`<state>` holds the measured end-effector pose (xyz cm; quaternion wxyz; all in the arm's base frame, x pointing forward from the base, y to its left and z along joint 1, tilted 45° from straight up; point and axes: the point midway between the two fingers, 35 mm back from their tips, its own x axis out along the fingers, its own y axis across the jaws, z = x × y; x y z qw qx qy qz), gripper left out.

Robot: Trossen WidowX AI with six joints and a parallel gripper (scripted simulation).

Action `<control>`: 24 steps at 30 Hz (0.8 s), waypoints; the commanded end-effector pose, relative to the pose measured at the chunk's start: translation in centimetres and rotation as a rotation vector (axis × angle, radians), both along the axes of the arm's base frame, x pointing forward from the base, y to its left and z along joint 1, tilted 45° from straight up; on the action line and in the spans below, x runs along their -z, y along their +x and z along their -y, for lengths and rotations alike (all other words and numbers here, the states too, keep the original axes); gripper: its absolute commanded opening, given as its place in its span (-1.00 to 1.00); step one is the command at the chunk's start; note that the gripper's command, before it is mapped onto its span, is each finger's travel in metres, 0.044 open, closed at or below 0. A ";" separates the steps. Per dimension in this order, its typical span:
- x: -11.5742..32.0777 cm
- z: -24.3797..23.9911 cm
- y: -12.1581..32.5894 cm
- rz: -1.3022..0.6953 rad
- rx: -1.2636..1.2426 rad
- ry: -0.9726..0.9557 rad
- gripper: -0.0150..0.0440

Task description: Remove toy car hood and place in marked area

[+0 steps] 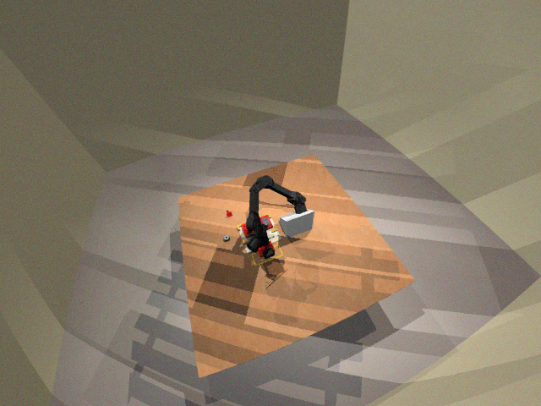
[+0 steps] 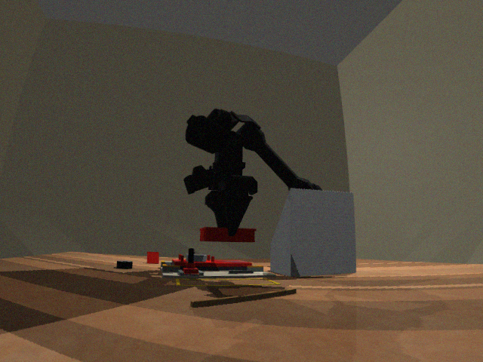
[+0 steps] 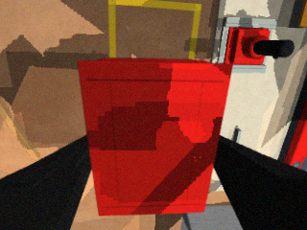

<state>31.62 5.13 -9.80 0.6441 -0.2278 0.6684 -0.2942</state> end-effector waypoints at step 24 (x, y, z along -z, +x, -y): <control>1.7 1.8 -0.2 -0.005 -0.007 -0.007 -0.49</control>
